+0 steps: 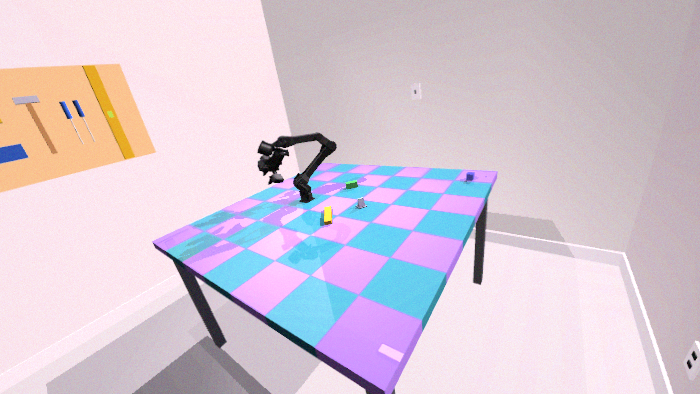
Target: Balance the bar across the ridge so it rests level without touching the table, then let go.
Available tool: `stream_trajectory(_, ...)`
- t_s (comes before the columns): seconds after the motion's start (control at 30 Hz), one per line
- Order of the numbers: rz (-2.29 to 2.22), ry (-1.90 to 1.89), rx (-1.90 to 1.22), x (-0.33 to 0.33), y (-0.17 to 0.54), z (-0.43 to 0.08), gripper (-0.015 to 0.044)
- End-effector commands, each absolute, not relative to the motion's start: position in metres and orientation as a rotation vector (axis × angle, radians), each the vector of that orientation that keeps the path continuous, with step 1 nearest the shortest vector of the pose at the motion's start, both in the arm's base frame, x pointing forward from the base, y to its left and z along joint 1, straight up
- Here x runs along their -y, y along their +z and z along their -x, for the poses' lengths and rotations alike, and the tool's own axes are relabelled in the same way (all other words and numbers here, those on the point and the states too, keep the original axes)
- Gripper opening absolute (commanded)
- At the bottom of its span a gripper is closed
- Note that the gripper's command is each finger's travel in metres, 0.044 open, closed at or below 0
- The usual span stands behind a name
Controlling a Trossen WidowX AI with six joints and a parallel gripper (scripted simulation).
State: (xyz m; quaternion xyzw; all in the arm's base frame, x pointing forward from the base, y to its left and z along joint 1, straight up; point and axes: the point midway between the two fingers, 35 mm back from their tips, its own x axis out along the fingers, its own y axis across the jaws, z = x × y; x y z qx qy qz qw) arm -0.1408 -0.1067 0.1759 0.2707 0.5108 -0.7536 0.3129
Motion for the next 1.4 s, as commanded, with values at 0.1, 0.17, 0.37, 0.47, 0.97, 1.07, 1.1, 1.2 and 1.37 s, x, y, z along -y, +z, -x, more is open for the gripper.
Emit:
stream_trajectory(0.1, -0.717, -1.899, -1.295, 0.128, 0.172, 0.127, 0.0315)
stream_trajectory(0.17, -0.711, -1.874, -1.286, 0.134, 0.171, 0.123, 0.0315)
stream_trajectory(0.37, -0.695, -1.799, -1.262, 0.150, 0.170, 0.108, 0.0315)
stream_trajectory(0.47, -0.689, -1.761, -1.251, 0.158, 0.169, 0.100, 0.0315)
stream_trajectory(0.97, -0.670, -1.569, -1.211, 0.190, 0.165, 0.053, 0.0315)
stream_trajectory(1.07, -0.667, -1.529, -1.207, 0.195, 0.163, 0.043, 0.0315)
stream_trajectory(1.1, -0.667, -1.516, -1.205, 0.196, 0.163, 0.039, 0.0315)
stream_trajectory(1.2, -0.666, -1.477, -1.202, 0.200, 0.162, 0.028, 0.0315)
stream_trajectory(1.37, -0.666, -1.415, -1.198, 0.206, 0.160, 0.009, 0.0315)
